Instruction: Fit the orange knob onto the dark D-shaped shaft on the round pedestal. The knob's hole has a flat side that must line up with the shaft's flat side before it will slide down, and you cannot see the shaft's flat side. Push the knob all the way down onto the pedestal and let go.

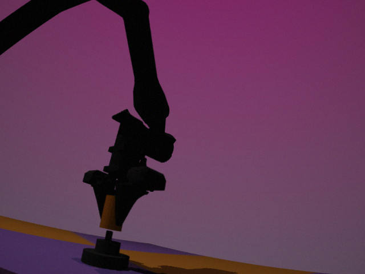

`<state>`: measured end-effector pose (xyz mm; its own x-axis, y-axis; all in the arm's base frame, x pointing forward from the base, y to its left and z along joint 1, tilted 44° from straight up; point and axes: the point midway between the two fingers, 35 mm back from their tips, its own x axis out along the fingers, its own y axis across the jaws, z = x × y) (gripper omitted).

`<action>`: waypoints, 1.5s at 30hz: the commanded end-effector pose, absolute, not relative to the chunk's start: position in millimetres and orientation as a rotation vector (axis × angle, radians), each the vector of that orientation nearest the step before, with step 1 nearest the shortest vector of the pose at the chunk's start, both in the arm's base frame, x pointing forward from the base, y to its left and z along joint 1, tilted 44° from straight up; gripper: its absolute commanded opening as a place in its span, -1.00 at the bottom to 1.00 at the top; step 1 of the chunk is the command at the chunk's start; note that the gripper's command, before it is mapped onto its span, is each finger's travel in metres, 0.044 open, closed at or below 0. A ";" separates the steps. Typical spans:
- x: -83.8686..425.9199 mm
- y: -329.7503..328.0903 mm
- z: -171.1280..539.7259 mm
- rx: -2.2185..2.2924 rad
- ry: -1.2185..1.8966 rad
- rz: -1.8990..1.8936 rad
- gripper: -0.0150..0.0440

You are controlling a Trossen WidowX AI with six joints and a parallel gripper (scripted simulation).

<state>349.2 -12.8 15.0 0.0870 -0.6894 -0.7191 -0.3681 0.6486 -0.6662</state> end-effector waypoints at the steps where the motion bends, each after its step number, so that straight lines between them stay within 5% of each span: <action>1: 350.9 -11.9 16.6 -0.963 1.533 -0.256 -0.49; 45: 351.3 -15.6 9.8 -0.938 1.525 -0.280 -0.49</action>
<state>350.9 -15.7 9.9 0.0922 -0.6882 -0.7196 -0.3897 0.6401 -0.6621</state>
